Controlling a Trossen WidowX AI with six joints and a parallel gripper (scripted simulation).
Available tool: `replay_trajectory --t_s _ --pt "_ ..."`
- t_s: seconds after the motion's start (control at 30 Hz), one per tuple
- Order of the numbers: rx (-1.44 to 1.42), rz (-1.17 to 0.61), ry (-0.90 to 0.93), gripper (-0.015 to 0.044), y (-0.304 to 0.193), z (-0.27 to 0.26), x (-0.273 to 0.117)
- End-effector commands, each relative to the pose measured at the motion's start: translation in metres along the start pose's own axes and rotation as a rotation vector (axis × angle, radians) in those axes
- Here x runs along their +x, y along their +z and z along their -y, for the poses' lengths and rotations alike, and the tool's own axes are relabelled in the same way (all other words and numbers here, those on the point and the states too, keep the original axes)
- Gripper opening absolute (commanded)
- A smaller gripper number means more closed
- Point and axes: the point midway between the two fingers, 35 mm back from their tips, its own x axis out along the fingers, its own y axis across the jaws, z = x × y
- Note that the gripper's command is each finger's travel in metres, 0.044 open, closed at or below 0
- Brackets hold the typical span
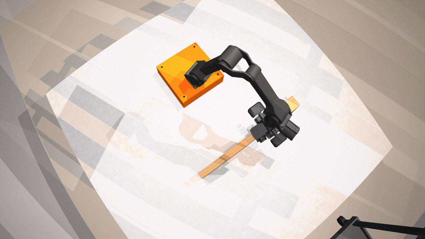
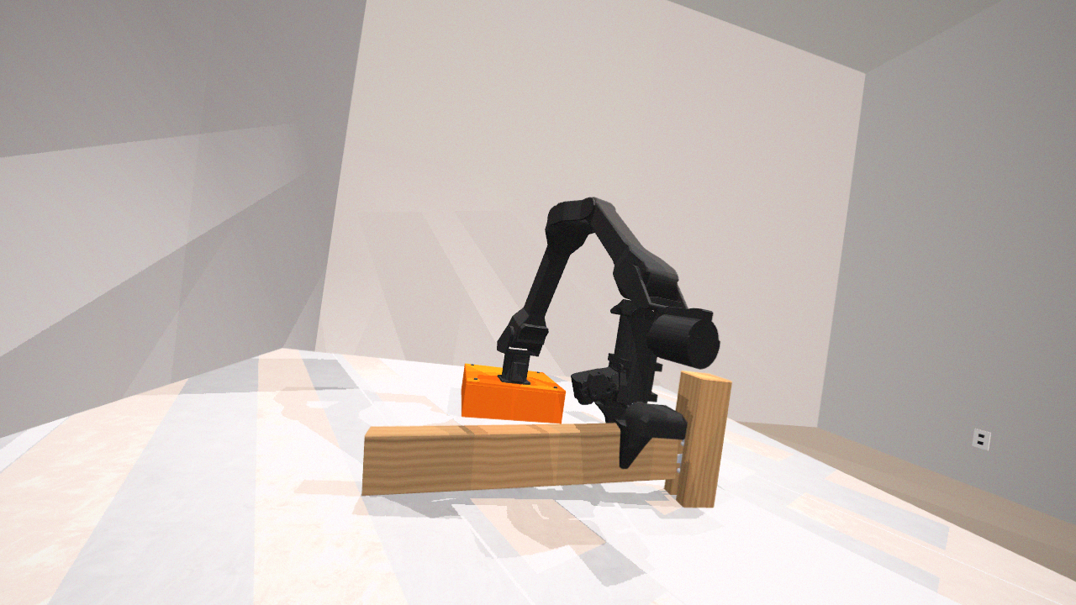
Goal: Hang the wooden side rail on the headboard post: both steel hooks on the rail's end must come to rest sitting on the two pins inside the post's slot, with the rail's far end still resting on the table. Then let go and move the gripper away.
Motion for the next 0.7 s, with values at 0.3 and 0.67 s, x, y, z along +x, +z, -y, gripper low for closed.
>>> replay_trajectory --t_s 0.3,0.67 --pt "0.005 -0.005 0.010 0.0000 -0.0027 -0.0014 -0.0048" --pt "0.005 -0.006 0.010 0.0000 -0.0039 -0.0020 -0.0044"
